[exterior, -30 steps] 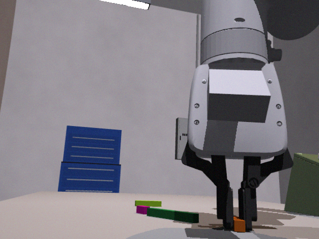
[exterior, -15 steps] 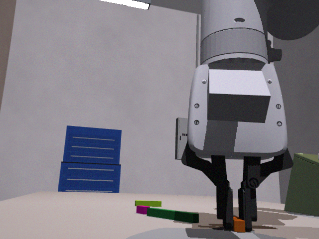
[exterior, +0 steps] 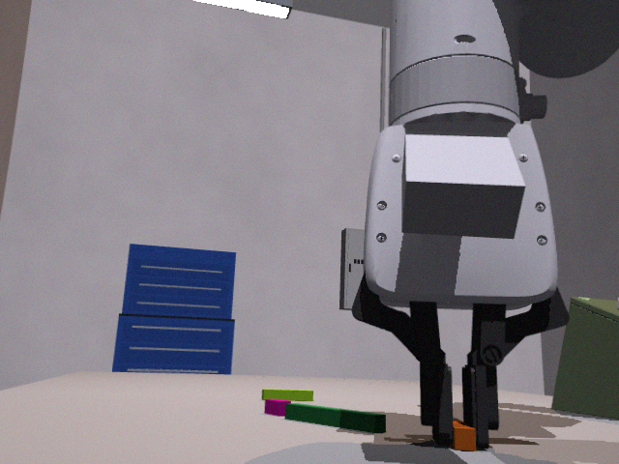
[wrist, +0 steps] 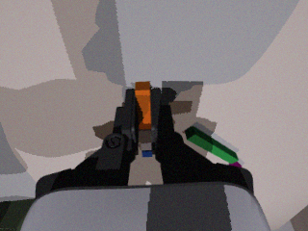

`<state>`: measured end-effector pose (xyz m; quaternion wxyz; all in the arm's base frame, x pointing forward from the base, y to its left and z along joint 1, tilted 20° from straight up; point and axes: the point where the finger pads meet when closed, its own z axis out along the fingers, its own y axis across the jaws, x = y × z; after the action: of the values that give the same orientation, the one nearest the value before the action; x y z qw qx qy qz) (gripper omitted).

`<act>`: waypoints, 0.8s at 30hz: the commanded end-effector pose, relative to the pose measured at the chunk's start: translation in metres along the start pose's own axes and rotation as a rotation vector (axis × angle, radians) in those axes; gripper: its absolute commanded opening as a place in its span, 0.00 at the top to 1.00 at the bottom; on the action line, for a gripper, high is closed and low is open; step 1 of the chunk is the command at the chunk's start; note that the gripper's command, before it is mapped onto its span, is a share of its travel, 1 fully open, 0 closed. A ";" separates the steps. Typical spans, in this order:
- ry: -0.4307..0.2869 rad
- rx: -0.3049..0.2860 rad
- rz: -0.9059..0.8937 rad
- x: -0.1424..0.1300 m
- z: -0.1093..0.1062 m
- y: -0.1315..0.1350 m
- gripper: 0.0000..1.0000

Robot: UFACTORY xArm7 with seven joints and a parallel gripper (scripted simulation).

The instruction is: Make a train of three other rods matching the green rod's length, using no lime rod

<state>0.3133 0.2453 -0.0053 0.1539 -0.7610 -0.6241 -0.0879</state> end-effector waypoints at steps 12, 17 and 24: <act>0.002 -0.003 0.000 0.001 -0.001 0.001 0.88; 0.002 -0.003 0.000 0.001 -0.001 0.001 0.80; 0.002 -0.003 0.000 0.001 -0.001 0.001 0.76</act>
<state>0.3133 0.2453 -0.0053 0.1539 -0.7610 -0.6241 -0.0879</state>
